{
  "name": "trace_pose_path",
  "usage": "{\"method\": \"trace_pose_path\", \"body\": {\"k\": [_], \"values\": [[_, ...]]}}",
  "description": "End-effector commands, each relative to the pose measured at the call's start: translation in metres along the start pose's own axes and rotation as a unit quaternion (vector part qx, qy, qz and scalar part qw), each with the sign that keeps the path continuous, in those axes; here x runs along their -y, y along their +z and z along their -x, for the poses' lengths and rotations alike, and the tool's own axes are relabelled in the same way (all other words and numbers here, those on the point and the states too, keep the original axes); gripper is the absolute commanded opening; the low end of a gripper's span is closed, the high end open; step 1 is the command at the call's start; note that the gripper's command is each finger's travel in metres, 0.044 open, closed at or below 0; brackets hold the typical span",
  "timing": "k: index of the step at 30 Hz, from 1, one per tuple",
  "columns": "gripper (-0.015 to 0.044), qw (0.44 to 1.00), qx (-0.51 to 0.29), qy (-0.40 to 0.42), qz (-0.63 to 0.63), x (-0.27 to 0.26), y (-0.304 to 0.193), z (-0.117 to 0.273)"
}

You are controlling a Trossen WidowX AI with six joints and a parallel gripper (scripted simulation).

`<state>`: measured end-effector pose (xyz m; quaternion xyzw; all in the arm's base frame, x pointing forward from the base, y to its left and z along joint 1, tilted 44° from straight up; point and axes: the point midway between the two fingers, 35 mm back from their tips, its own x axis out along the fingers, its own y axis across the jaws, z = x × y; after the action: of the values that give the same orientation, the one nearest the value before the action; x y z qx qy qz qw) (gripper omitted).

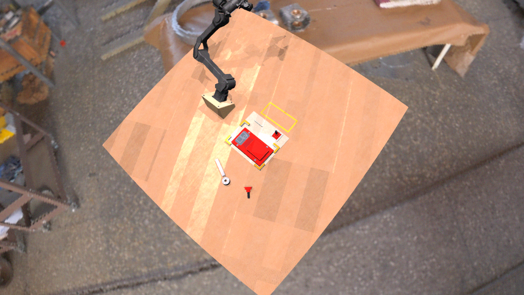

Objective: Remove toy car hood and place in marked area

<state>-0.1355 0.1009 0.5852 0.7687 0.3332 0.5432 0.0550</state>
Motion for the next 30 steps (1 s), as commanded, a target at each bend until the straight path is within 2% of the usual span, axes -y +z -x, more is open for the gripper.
{"method": "trace_pose_path", "body": {"k": [1,7,14,20,25,30], "values": [[0.0440,1.000,0.003,0.002,-0.004,-0.002,0.002,-0.001],[0.0440,0.983,0.098,0.064,-0.139,-0.057,0.076,-0.028],[0.0440,0.924,0.191,0.167,-0.287,-0.126,0.179,-0.035],[0.0440,0.845,0.246,0.257,-0.400,-0.171,0.255,-0.020],[0.0440,0.768,0.273,0.356,-0.456,-0.212,0.325,0.013],[0.0440,0.682,0.291,0.426,-0.518,-0.233,0.376,0.044]]}}
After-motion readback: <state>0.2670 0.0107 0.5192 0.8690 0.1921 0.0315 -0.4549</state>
